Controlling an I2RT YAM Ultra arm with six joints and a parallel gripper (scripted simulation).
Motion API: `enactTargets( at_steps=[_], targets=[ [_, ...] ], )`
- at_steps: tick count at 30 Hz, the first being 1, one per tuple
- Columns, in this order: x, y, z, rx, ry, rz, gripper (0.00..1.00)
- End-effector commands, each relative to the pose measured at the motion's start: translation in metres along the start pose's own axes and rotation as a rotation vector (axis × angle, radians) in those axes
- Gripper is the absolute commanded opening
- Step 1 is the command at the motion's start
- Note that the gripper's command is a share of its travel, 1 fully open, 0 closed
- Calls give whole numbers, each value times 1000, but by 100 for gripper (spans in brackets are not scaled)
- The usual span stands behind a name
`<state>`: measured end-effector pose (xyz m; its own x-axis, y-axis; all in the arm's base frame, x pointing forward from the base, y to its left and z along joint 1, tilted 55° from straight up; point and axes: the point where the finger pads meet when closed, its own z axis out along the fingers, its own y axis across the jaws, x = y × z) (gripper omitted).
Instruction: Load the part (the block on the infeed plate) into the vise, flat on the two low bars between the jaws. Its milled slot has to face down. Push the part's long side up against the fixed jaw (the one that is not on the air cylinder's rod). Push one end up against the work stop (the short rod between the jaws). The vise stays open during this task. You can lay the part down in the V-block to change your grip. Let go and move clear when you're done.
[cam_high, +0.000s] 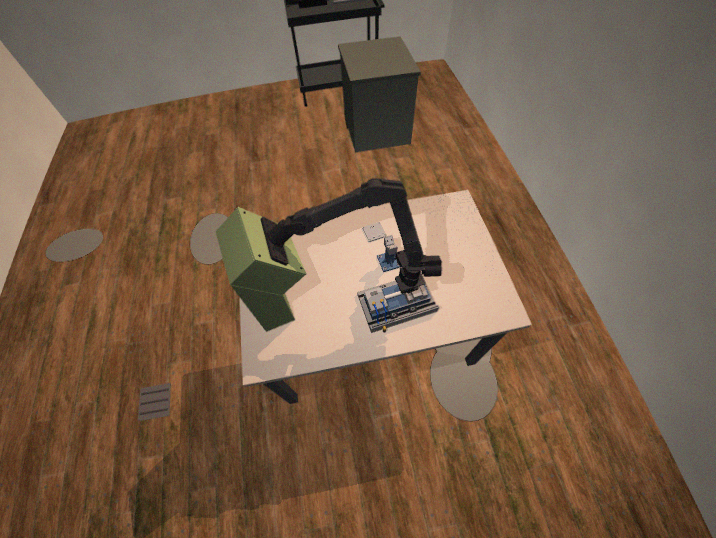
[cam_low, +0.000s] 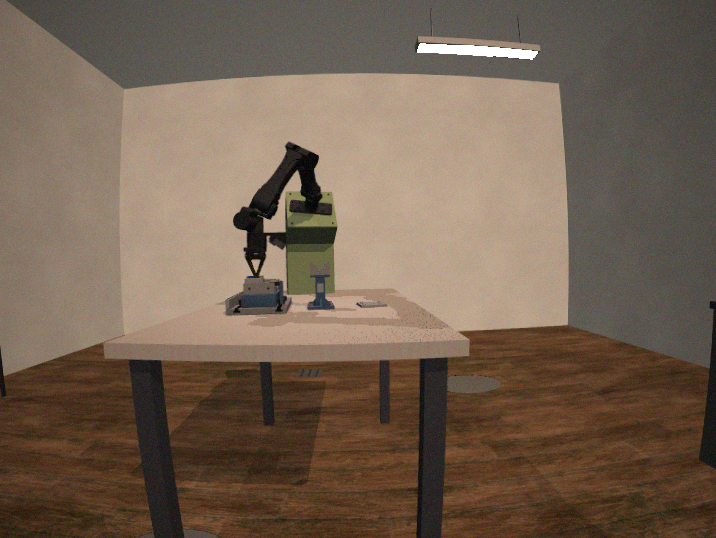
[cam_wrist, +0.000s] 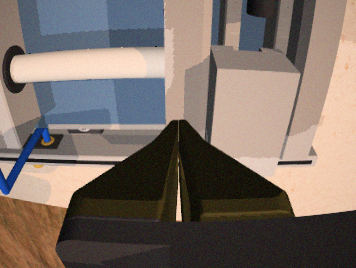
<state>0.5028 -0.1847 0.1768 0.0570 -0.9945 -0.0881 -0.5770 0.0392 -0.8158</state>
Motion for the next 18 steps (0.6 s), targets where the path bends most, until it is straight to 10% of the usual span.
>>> enactTargets(
  at_steps=[1,18],
  targets=[
    [7,-2,-3,13,8,8,0],
    [7,-10,2,25,12,-1,0]
  ],
)
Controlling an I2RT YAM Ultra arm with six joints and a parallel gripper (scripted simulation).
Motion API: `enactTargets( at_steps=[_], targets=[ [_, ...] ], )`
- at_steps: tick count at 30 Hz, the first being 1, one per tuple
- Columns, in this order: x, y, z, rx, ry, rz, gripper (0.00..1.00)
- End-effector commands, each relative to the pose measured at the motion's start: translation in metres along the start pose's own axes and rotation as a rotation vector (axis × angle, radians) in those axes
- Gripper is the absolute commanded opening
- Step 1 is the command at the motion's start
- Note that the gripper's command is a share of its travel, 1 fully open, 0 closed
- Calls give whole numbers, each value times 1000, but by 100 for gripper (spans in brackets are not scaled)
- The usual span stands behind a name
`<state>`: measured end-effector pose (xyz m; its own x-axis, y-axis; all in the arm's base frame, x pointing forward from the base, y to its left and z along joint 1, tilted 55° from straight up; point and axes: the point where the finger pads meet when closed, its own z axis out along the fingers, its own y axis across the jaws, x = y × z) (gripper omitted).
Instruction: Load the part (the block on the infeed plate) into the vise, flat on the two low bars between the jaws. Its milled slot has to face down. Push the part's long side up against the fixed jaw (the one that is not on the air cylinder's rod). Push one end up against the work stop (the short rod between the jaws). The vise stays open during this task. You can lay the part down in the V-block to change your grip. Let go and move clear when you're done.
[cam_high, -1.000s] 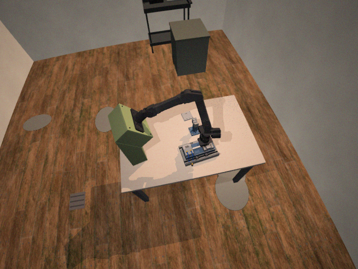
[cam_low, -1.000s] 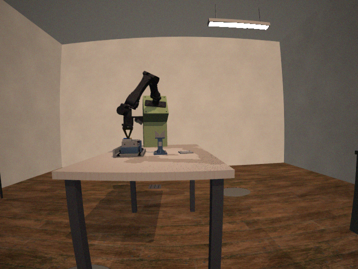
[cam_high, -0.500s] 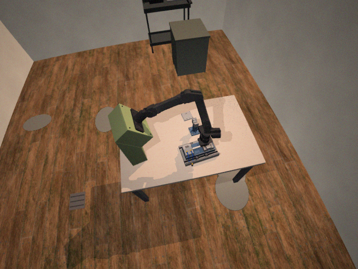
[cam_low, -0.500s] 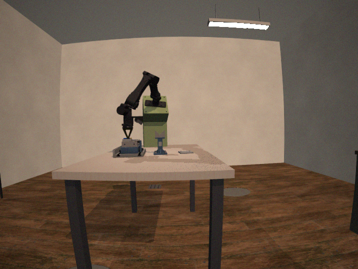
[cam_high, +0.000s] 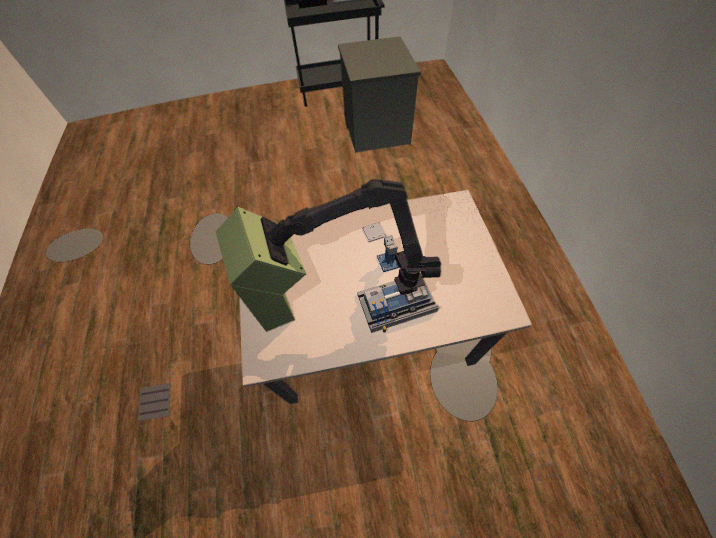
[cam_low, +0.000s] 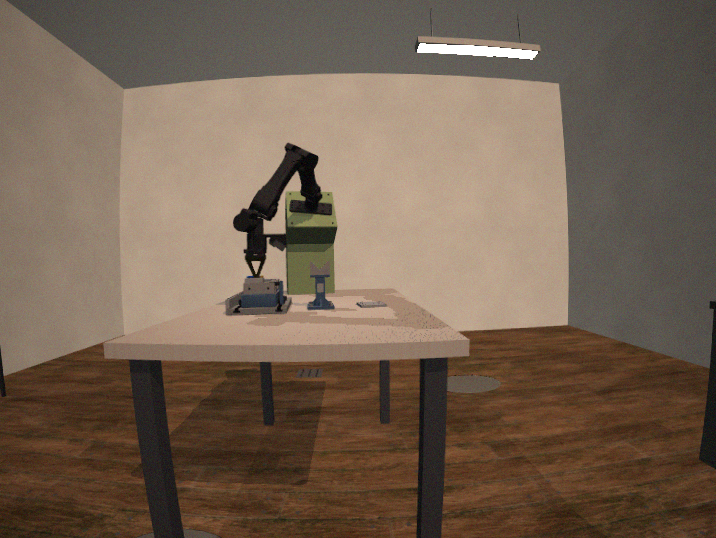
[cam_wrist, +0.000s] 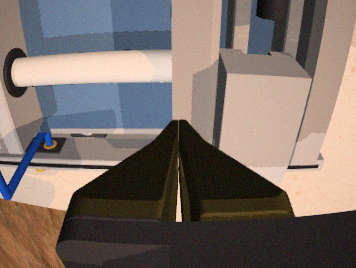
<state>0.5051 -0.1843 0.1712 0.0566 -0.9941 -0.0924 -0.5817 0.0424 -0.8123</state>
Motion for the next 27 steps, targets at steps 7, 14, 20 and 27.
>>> enactTargets(
  at_steps=[7,14,20,27],
  targets=[
    [4,-11,1,24,7,-4,0],
    [6,-13,0,32,11,-7,0],
    [4,-14,0,31,10,-7,0],
    [6,-14,-1,33,13,-6,0]
  ],
)
